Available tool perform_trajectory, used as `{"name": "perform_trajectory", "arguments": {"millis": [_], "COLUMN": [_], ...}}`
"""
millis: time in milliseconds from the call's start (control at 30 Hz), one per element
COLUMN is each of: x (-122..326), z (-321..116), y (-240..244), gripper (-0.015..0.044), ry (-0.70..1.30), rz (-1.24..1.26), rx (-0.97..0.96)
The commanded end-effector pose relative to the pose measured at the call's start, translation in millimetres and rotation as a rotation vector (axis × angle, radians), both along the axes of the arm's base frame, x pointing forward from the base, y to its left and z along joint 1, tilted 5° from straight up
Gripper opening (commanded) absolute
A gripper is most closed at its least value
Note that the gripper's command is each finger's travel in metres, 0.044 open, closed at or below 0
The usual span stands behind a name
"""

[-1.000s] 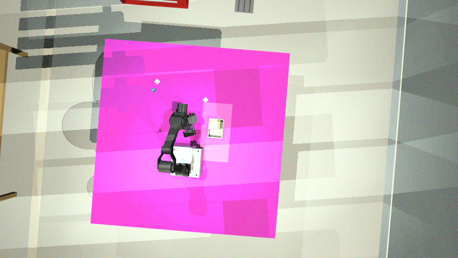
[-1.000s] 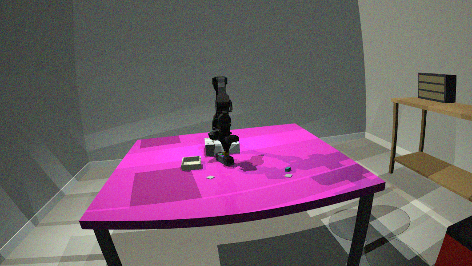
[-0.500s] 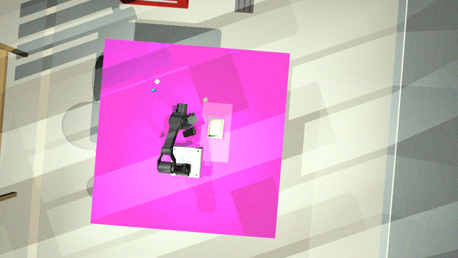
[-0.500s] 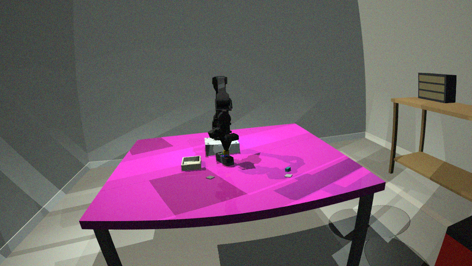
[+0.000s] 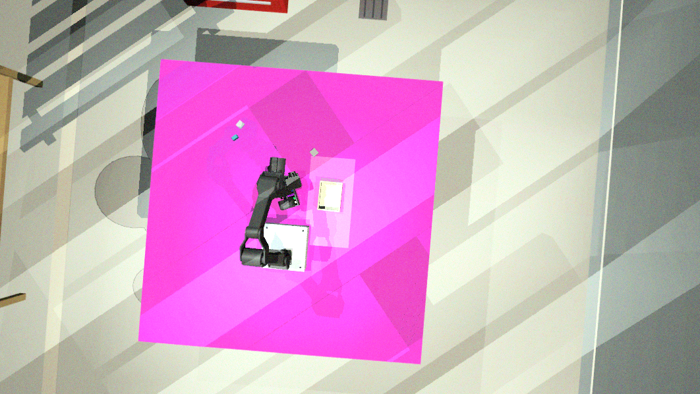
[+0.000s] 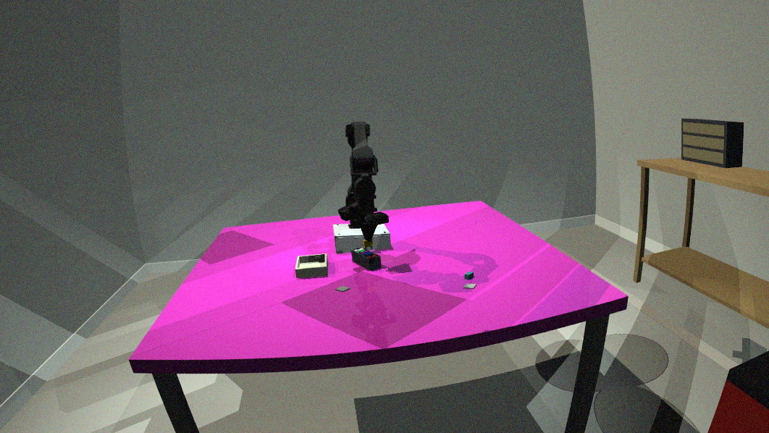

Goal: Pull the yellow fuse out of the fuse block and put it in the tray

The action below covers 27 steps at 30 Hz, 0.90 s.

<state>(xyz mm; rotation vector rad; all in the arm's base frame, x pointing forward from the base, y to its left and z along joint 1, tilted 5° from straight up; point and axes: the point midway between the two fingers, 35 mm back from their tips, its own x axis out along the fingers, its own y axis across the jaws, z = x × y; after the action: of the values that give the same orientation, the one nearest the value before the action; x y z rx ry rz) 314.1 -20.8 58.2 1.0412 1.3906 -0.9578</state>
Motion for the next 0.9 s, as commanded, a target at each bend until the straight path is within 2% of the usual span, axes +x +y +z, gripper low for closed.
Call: {"name": "perform_trajectory", "arguments": {"millis": [0,233,867], "x": [1,2,-10], "z": [9,11,5], "y": [-1,-5,-113], "gripper": [0.0,0.0,0.0], "ry": [-0.007,-0.007,-0.007], "rz": [0.006,0.006,0.006], "rx": [-0.006,-0.006,-0.018]}}
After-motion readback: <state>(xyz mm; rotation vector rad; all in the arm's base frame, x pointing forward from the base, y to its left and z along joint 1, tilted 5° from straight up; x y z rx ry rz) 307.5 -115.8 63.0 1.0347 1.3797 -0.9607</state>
